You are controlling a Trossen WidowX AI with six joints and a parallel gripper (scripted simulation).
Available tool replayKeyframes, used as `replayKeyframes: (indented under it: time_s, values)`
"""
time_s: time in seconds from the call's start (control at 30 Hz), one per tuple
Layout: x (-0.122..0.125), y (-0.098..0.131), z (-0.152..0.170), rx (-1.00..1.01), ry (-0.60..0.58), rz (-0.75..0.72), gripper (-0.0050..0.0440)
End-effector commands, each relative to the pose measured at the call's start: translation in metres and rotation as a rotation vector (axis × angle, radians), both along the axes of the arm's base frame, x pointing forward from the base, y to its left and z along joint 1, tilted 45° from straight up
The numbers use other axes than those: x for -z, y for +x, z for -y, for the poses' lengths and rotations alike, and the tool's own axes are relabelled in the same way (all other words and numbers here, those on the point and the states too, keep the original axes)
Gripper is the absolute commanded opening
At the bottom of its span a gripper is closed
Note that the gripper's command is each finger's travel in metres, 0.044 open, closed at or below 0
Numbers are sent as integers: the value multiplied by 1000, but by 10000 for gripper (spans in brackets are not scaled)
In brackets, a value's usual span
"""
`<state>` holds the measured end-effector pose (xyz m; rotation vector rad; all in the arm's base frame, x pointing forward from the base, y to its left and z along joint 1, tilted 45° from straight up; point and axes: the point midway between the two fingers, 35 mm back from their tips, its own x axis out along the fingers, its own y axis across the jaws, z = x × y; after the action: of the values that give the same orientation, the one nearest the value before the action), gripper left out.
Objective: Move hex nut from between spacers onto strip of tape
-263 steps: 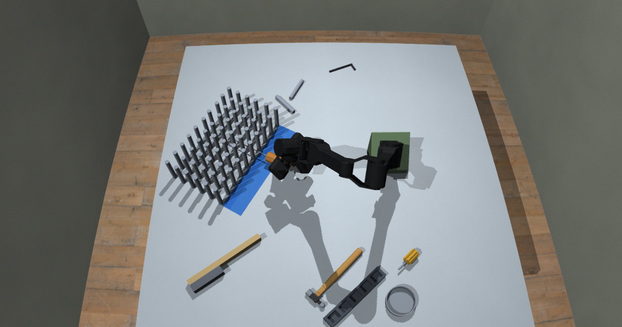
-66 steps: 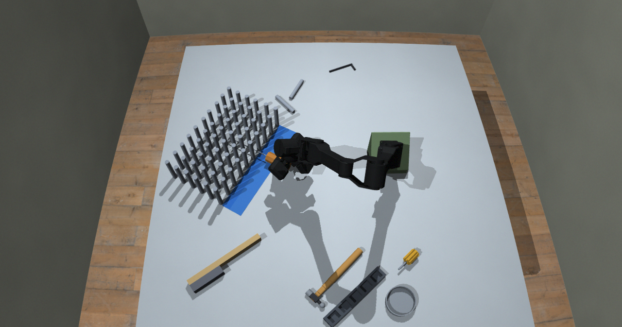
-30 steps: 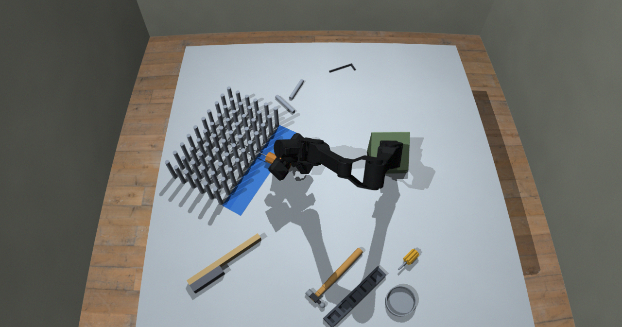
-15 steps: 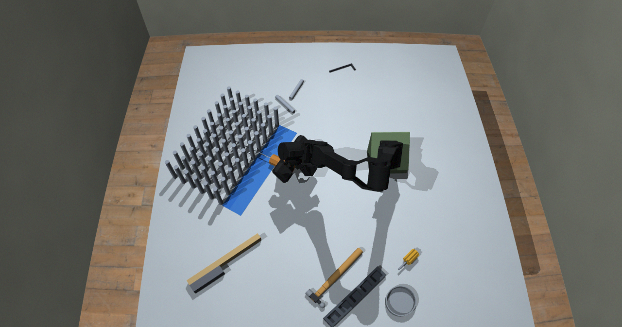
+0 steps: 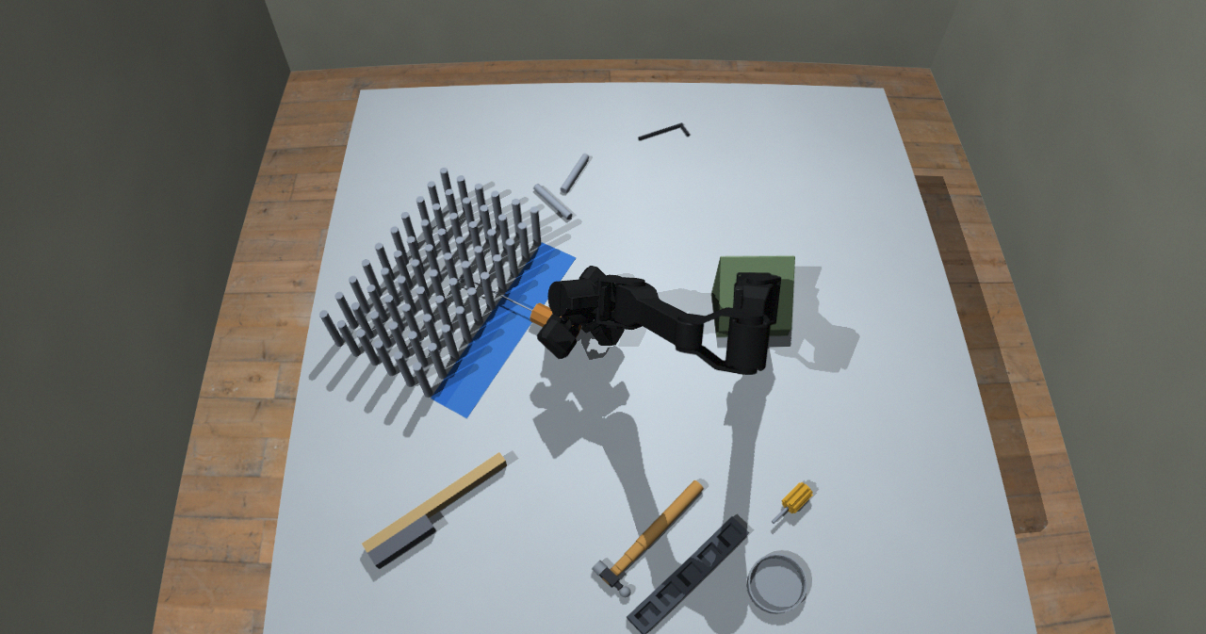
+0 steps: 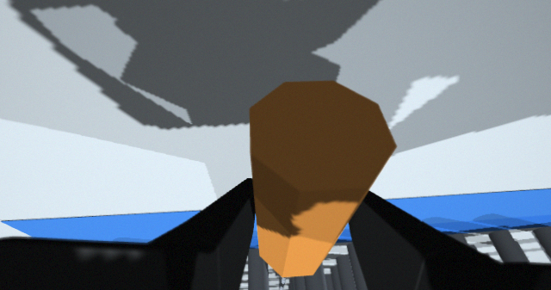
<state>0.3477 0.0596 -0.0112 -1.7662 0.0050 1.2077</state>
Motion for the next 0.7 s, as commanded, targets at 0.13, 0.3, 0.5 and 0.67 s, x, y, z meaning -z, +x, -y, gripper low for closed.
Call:
replayKeyframes:
  time_s: [0.13,0.3,0.5,0.67]
  values:
    - [-10,-4,-1,8,-5,18,-50]
    - [-13,-11,-3,8,-4,17,-50]
    - [-16,-19,-6,7,-3,16,-50]
    - [-17,-23,-8,7,-3,16,-50]
